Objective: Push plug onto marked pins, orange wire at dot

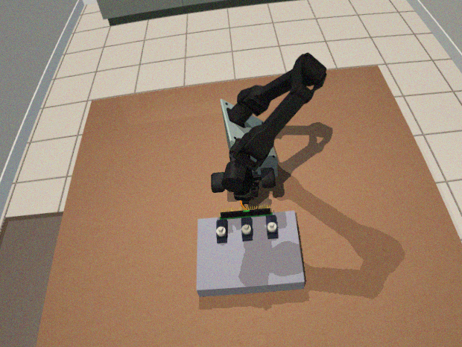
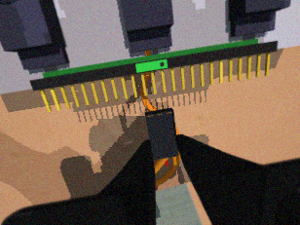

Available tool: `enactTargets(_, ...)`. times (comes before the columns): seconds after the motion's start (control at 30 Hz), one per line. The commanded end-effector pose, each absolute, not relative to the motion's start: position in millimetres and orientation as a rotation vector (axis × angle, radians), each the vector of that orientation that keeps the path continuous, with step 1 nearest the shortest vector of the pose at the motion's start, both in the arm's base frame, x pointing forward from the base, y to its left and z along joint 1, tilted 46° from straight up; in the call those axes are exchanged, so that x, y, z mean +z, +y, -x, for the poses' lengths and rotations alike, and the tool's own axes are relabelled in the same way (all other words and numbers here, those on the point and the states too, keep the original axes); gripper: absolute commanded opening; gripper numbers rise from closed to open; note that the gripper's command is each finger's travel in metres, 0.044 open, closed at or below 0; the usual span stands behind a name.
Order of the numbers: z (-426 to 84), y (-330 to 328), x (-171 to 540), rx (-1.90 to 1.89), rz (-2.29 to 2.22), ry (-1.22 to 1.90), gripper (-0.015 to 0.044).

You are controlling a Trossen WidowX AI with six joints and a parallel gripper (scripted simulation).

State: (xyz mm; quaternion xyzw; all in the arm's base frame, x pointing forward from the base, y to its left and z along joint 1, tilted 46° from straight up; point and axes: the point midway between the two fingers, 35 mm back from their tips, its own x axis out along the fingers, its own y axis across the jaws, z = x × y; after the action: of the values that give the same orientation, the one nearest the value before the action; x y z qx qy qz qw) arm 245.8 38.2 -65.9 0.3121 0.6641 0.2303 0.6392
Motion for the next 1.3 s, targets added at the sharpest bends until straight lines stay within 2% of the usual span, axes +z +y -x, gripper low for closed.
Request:
enactTargets(0.0,-252,38,-65,0.527,-0.717,1.519,0.0000)
enactTargets(1.27,-275,38,-69,0.528,-0.717,1.517,0.0000)
